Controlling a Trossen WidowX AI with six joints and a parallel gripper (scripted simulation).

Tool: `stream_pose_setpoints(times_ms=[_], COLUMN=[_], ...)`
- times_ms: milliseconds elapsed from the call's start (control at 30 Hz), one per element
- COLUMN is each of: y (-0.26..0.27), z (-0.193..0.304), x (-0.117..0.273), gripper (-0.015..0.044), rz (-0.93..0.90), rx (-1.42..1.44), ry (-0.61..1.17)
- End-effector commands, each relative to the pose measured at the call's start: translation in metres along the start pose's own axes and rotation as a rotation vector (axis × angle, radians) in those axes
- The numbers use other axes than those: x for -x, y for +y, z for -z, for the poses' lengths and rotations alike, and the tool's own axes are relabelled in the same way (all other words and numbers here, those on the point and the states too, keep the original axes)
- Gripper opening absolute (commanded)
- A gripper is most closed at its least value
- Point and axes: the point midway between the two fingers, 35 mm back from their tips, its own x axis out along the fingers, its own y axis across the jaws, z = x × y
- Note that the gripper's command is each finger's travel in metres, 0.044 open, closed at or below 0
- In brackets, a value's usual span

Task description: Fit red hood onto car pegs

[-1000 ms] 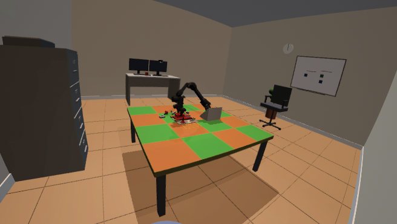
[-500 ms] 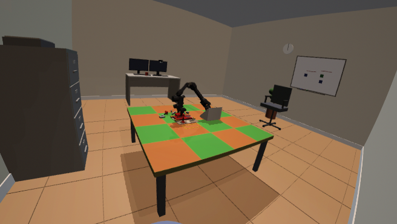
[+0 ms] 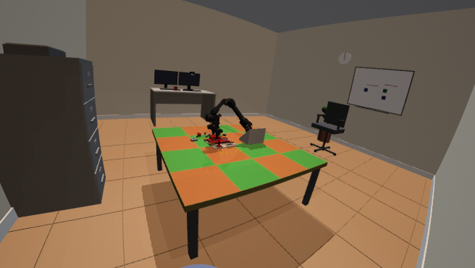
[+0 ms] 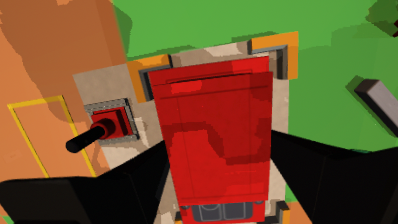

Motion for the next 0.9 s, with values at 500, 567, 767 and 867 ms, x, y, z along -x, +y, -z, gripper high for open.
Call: stream_pose_setpoints(times_ms=[500,567,767,867], y=[0.0002,0.0002,0.0002,0.0002], z=[0.0008,0.0008,0.0007,0.0007], x=[-0.0022,-0.0030,-0.0055,-0.0068], gripper=[0.0000,0.0000,0.0000,0.0000], rz=[-0.007,-0.007,-0.007,-0.007], rx=[0.004,0.004,0.004,0.004], ry=[-0.001,-0.001,-0.001,-0.001])
